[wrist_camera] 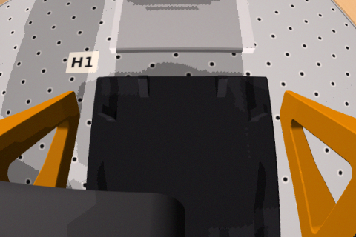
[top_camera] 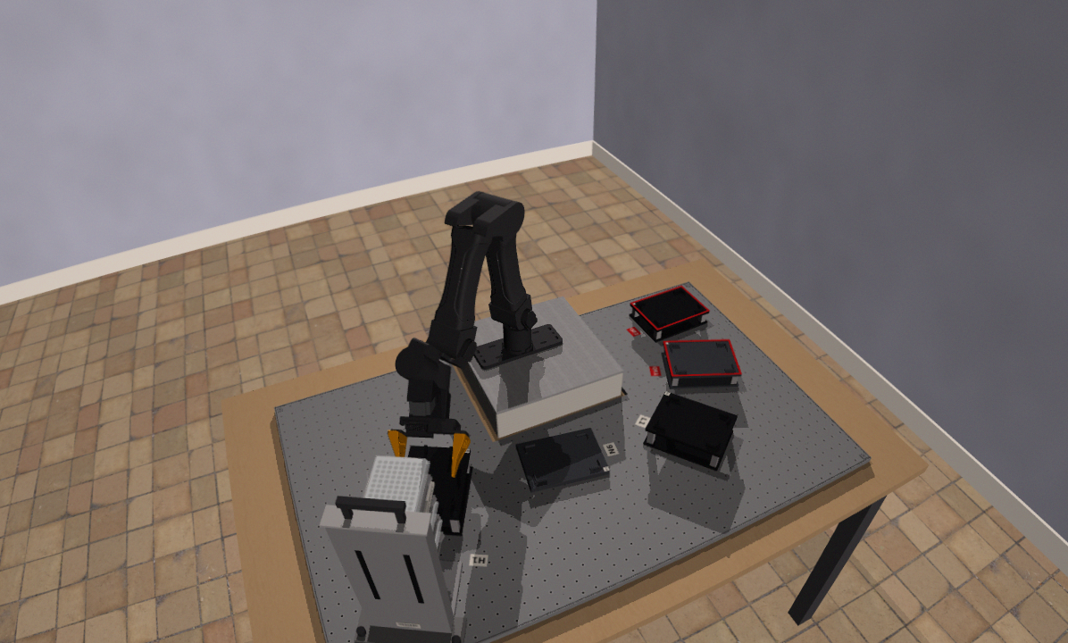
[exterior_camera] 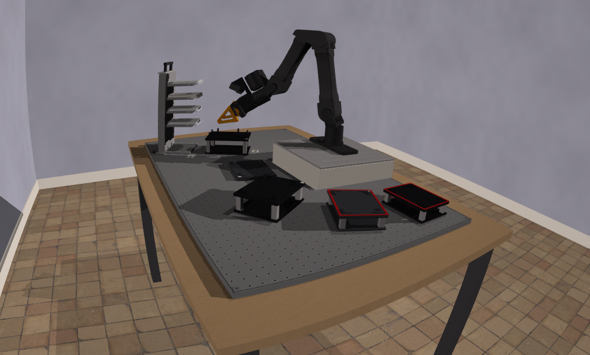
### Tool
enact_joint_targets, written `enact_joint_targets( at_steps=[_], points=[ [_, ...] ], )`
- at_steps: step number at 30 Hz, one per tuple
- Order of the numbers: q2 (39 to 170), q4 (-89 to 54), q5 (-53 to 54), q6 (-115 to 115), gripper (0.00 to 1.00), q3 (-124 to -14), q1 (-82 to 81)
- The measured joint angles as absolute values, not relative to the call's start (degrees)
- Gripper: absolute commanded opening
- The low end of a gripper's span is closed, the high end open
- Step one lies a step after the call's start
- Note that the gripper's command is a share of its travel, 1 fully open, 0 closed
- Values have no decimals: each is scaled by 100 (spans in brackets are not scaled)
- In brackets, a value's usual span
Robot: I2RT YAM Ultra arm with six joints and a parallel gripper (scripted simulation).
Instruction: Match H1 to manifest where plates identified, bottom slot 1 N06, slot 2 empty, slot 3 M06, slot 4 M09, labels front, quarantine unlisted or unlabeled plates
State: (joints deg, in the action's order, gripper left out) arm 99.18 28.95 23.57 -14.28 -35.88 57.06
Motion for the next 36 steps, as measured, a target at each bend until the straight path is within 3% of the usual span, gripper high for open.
enact_joint_targets(
  at_steps=[36],
  points=[
    [9205,2681,2587,-1610,100,-3057,6062]
  ],
)
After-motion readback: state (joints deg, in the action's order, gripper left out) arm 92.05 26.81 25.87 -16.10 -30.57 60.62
